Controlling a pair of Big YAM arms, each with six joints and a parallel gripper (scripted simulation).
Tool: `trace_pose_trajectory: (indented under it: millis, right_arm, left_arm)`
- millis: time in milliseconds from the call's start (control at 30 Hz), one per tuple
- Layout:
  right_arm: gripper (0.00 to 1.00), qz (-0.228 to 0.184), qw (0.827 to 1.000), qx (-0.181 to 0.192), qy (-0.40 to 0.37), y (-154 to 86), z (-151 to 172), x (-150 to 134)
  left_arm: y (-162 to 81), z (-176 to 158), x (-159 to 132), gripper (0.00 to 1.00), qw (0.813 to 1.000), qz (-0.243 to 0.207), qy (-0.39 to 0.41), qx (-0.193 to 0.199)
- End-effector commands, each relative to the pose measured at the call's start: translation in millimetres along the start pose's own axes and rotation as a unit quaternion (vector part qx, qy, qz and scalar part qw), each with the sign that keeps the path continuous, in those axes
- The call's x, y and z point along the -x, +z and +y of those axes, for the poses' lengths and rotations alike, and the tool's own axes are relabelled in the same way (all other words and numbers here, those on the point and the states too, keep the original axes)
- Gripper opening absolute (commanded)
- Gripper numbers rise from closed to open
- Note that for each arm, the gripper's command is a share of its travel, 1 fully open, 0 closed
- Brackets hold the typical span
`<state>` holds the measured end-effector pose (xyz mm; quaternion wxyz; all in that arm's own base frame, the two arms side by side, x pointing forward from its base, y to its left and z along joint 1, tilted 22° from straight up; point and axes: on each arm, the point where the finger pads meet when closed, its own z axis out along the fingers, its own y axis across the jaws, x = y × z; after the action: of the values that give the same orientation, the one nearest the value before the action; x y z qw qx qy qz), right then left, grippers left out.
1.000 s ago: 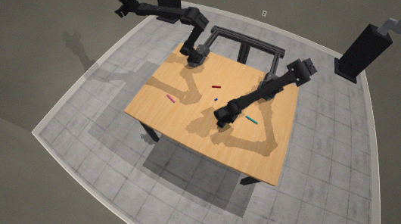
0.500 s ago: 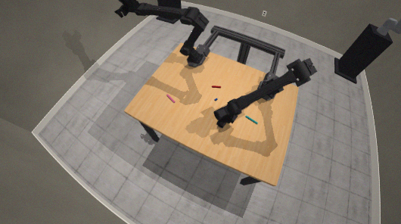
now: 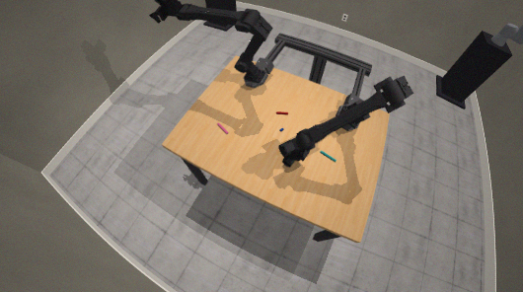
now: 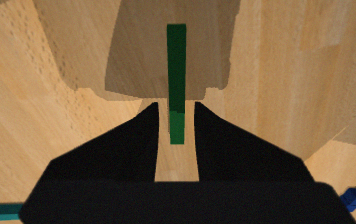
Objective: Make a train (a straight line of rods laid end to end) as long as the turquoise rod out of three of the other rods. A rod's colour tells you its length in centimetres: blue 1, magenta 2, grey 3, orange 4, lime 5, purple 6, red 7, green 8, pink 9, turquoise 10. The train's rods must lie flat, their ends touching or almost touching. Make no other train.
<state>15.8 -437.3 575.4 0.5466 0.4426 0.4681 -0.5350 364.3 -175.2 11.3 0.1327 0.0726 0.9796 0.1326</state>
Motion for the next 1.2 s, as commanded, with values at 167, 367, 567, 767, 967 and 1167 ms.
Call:
trace_pose_trajectory:
  millis: [167,367,567,767,967,1167]
  right_arm:
    - [1.0,-0.044,0.999,-0.012,0.006,3.3,-10.0,46.4]
    - [1.0,-0.044,0.999,-0.012,0.006,3.3,-10.0,46.4]
    - [1.0,-0.044,0.999,-0.012,0.006,3.3,-10.0,46.4]
    - [1.0,-0.044,0.999,-0.012,0.006,3.3,-10.0,46.4]
    - [1.0,-0.044,0.999,-0.012,0.006,3.3,-10.0,46.4]
    - [1.0,-0.044,0.999,-0.012,0.006,3.3,-10.0,46.4]
  left_arm:
    - [-1.9,-3.2,13.5,0.23,1.0,-0.002,-0.007,-0.002]
    - [-1.9,-3.2,13.5,0.23,1.0,-0.002,-0.007,-0.002]
    - [-1.9,-3.2,13.5,0.23,1.0,-0.002,-0.007,-0.002]
    - [-1.9,-3.2,13.5,0.23,1.0,-0.002,-0.007,-0.002]
    - [-1.9,-3.2,13.5,0.23,1.0,-0.002,-0.007,-0.002]
    - [-1.9,-3.2,13.5,0.23,1.0,-0.002,-0.007,-0.002]
